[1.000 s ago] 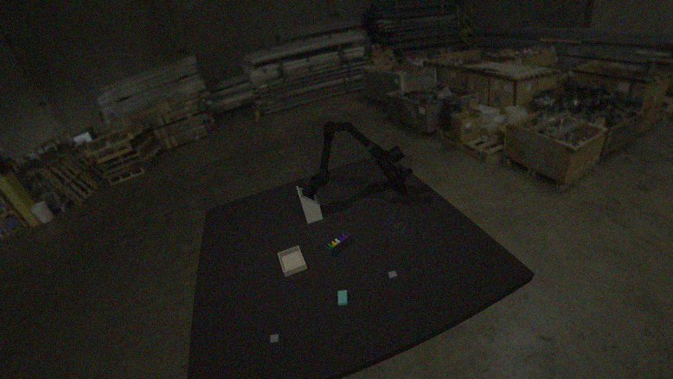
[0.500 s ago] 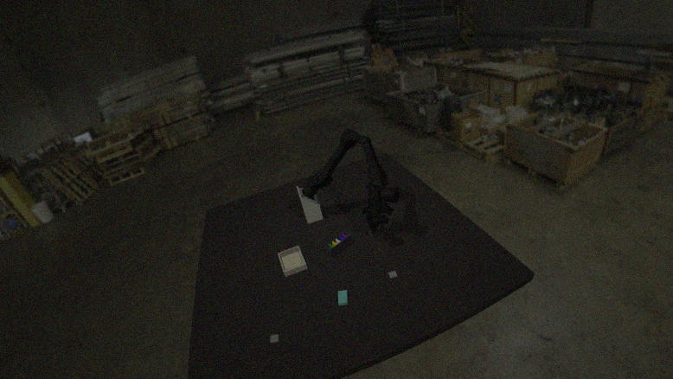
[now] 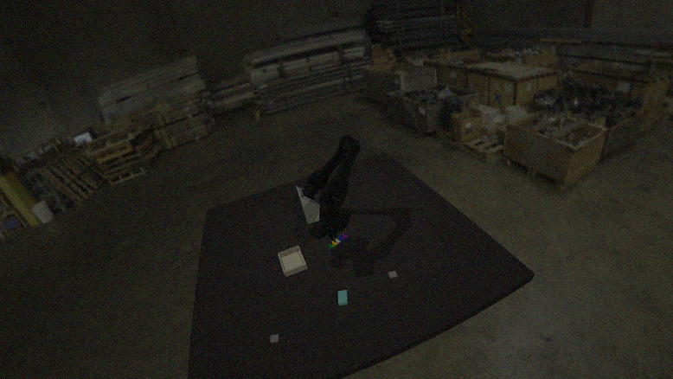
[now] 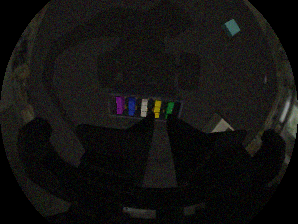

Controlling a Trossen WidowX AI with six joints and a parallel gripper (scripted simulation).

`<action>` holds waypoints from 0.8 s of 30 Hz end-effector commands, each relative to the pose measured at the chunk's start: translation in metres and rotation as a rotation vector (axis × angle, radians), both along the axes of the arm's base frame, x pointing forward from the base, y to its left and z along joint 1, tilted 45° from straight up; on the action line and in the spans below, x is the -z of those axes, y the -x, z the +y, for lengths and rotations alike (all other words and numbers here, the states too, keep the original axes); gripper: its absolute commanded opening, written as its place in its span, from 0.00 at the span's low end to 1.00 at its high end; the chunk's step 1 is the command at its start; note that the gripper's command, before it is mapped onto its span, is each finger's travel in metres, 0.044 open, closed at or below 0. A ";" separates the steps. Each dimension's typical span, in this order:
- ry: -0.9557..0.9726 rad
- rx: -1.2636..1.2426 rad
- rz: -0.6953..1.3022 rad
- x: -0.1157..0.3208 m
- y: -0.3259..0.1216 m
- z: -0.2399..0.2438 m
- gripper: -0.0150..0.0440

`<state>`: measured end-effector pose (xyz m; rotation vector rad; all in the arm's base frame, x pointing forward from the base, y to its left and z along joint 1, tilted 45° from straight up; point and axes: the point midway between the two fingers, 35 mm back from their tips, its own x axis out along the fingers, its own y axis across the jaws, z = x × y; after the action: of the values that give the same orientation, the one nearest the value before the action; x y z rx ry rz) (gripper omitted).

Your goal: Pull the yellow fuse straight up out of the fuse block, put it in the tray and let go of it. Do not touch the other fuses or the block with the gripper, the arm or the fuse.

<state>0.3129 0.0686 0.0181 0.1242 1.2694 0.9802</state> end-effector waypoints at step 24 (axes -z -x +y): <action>-0.040 0.048 0.053 0.013 0.006 0.008 0.38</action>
<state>0.3081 0.0740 0.0069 0.2025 1.2860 0.9674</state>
